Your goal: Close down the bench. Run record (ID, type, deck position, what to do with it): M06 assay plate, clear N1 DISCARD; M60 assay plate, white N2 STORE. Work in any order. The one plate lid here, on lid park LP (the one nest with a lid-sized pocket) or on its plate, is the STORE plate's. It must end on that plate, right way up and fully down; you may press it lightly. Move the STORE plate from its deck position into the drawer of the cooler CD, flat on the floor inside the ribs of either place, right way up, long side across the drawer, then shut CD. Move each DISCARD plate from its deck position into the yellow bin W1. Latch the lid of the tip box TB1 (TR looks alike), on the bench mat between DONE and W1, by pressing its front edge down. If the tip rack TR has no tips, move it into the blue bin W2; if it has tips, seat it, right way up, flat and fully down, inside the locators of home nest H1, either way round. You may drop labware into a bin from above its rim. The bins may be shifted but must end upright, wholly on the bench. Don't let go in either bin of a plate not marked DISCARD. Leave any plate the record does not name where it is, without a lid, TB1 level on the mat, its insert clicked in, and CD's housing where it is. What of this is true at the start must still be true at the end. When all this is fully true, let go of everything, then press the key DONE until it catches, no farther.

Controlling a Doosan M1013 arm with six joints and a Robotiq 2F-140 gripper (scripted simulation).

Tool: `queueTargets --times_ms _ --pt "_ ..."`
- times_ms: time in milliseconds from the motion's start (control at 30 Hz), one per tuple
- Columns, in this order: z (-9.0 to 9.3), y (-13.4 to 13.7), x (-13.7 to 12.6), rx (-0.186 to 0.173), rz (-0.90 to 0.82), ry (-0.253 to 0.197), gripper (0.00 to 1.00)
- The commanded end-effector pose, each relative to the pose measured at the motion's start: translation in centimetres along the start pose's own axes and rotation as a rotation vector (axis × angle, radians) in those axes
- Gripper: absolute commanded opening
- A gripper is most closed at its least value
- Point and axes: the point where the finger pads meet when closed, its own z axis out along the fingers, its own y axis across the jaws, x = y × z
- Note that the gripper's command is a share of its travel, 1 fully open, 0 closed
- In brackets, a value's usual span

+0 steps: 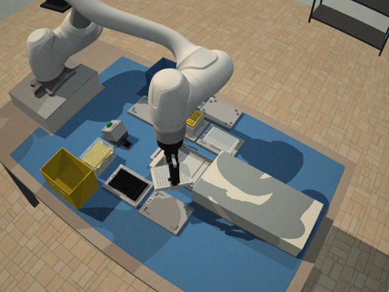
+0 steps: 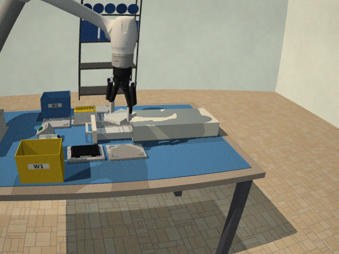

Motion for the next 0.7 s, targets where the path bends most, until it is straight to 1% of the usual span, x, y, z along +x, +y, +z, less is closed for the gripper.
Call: queueTargets --times_ms 0,133,200,667 --pt "0.0 -0.7 0.4 0.001 -0.105 0.003 0.00" --pt "0.0 -1.6 1.0 0.001 -0.239 0.003 0.00" --pt "0.0 -1.6 1.0 0.001 -0.239 0.003 0.00" --pt "0.0 -4.7 3.0 0.000 -0.705 0.003 0.00"
